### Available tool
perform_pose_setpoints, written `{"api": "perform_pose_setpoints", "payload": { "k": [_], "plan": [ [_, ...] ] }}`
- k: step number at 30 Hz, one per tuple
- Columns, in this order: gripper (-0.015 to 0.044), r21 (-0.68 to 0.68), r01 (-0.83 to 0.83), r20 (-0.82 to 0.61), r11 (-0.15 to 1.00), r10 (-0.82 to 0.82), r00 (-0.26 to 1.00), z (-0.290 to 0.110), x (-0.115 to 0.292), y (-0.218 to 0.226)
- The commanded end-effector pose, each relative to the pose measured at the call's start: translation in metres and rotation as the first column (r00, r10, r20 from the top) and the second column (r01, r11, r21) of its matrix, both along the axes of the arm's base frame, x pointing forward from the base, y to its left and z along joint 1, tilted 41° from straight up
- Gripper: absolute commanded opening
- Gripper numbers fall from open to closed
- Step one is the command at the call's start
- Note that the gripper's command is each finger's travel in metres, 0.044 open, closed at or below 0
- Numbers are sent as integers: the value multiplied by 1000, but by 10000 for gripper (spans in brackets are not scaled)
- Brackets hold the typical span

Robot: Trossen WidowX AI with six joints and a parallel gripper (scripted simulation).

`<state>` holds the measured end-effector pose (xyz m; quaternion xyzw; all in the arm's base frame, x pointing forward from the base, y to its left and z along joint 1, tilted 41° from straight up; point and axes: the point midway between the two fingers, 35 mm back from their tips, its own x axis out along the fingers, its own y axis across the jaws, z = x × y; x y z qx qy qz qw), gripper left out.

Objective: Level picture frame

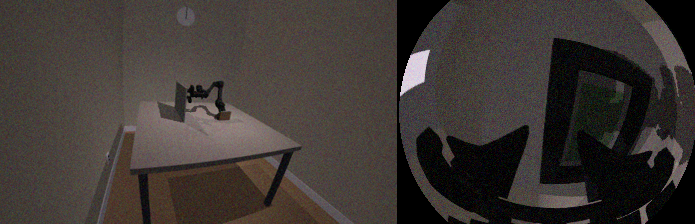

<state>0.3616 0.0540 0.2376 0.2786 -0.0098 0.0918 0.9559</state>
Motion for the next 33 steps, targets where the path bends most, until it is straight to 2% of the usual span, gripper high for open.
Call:
{"api": "perform_pose_setpoints", "payload": {
  "k": [1,29,31,33],
  "plan": [
    [247,2,4,1,1000,-4,1000,1,0,-1],
    [60,2,4,1,1000,-4,1000,1,0,-1],
    [8,2,4,1,1000,-4,1000,1,0,-1],
    [0,2,4,1,1000,-4,1000,1,0,-1]
  ]
}}
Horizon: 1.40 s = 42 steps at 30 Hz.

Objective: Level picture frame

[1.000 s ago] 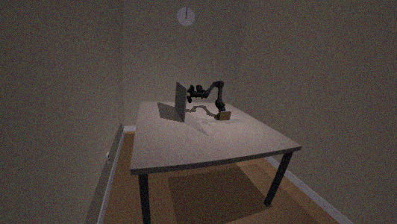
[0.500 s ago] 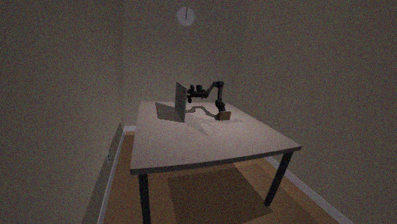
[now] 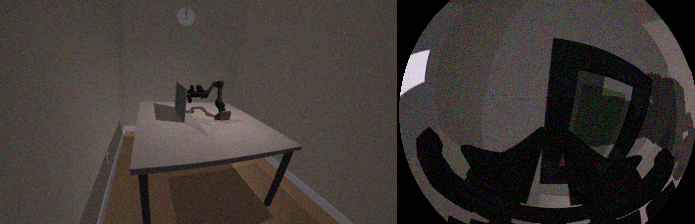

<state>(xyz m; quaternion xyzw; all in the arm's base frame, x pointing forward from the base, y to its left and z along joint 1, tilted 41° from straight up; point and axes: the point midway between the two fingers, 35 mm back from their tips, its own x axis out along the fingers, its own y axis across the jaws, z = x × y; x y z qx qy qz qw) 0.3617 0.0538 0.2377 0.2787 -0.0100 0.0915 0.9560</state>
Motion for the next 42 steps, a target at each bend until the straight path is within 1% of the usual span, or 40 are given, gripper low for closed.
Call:
{"api": "perform_pose_setpoints", "payload": {
  "k": [1,42],
  "plan": [
    [0,2,3,0,1000,-3,1000,0,0,-1],
    [0,3,3,0,1000,-3,1000,5,-2,7]
  ]
}}
